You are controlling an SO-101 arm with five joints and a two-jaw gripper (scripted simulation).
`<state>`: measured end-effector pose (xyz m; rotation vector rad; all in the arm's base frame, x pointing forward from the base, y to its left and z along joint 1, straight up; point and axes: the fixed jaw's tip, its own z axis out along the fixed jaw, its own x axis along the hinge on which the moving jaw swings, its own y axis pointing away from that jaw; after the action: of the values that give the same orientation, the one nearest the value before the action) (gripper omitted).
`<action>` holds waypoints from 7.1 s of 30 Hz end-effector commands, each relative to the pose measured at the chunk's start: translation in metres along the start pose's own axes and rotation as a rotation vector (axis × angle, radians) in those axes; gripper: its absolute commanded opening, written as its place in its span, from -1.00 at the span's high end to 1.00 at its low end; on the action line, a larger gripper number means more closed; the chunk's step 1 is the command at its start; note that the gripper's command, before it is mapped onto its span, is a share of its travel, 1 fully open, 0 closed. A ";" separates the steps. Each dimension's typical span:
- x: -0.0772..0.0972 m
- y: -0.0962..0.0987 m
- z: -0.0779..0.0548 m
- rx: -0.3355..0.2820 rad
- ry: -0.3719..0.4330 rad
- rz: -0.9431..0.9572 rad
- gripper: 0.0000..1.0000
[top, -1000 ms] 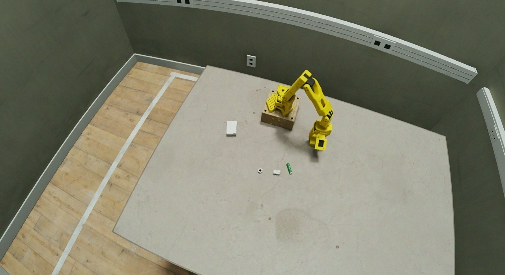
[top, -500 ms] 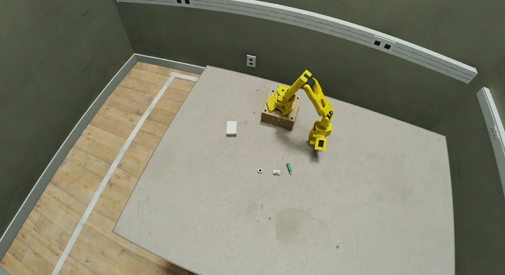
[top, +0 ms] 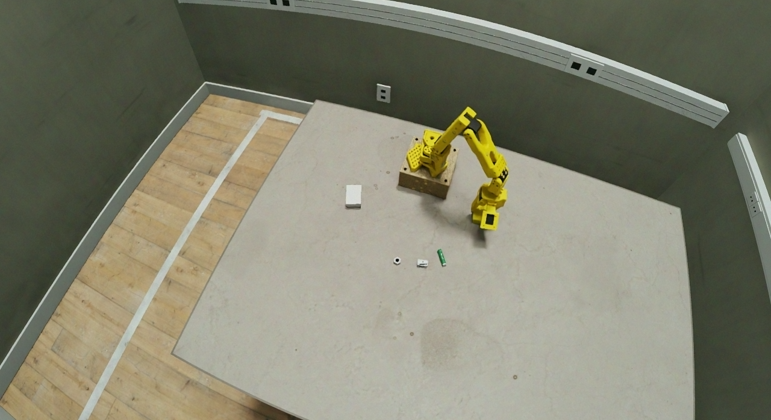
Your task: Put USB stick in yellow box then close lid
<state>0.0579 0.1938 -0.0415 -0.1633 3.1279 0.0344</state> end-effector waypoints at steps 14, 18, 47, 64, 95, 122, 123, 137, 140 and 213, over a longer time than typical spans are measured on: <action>0.001 -0.005 0.005 0.021 0.010 -0.004 0.55; 0.001 -0.005 0.006 0.021 0.010 -0.004 0.55; 0.001 -0.005 0.007 0.021 0.010 -0.004 0.54; 0.001 -0.005 0.007 0.021 0.010 -0.004 0.49; 0.001 -0.005 0.007 0.021 0.010 -0.004 0.42; 0.001 -0.005 -0.003 0.020 0.010 -0.004 0.40; 0.001 -0.005 -0.003 0.020 0.010 -0.004 0.40; 0.001 -0.006 -0.027 0.017 0.009 -0.004 0.40; 0.001 -0.006 -0.030 0.017 0.008 -0.004 0.40; -0.001 0.001 -0.046 0.016 0.008 -0.004 0.40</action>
<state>0.0586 0.1947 0.0063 -0.1646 3.1287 0.0309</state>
